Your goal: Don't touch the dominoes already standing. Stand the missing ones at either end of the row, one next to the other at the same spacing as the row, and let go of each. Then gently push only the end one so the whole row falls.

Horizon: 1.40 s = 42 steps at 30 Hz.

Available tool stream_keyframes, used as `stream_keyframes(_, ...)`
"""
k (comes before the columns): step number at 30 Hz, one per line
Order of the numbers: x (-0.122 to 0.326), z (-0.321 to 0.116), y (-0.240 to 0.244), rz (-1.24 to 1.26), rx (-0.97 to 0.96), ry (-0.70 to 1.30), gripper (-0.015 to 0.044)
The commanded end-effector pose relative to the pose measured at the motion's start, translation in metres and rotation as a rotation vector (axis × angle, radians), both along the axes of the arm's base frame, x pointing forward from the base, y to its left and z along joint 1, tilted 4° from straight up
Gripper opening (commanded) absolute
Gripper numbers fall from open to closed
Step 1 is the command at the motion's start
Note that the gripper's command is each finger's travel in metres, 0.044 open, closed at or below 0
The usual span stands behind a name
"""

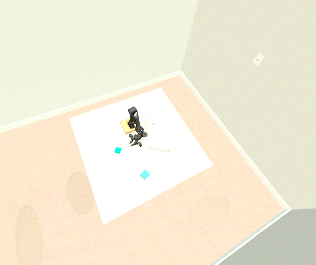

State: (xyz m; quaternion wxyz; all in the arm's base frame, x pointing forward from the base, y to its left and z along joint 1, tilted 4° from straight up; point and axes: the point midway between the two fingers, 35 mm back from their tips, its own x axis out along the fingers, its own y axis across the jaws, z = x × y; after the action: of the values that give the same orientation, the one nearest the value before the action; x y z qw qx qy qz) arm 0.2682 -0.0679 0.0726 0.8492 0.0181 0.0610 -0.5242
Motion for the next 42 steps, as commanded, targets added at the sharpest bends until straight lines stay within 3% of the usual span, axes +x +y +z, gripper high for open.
stream_keyframes(1, 0.0, -0.011, -0.001, 0.003, -0.004, 0.017, 0.0107)
stream_keyframes(31, -0.014, -0.071, -0.007, 0.003, -0.002, 0.016, 0.0107)
stream_keyframes(42, -0.015, -0.073, -0.008, 0.003, -0.002, 0.016, 0.0107)
